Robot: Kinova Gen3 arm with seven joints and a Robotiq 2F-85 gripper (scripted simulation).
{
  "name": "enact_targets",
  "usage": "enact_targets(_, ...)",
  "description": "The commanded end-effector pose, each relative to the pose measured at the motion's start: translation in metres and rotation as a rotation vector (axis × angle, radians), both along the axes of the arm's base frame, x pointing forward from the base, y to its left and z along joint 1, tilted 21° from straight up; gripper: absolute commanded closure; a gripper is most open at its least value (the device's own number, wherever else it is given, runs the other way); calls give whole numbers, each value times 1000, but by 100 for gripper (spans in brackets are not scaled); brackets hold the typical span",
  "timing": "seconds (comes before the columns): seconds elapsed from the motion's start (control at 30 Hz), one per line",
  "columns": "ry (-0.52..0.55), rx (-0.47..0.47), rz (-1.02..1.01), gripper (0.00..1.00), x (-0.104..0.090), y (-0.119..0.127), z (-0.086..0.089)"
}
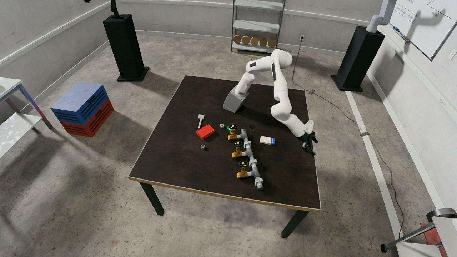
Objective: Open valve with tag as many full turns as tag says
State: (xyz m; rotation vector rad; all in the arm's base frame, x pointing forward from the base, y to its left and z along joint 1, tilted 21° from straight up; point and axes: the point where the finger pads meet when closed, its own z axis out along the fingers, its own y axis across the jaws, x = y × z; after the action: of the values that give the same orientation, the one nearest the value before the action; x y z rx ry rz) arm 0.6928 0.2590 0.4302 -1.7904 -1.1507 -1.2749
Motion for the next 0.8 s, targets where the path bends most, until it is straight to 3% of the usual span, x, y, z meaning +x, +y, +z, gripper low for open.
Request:
enact_targets(0.0,-25,-20,-8,0,2,-10,-6)
enact_targets(0.37,-131,-141,-33,0,6,-60,-50)
enact_targets(0.43,-131,-141,-33,0,6,-60,-50)
enact_targets(0.77,-244,-302,-35,0,-2,-118,-102)
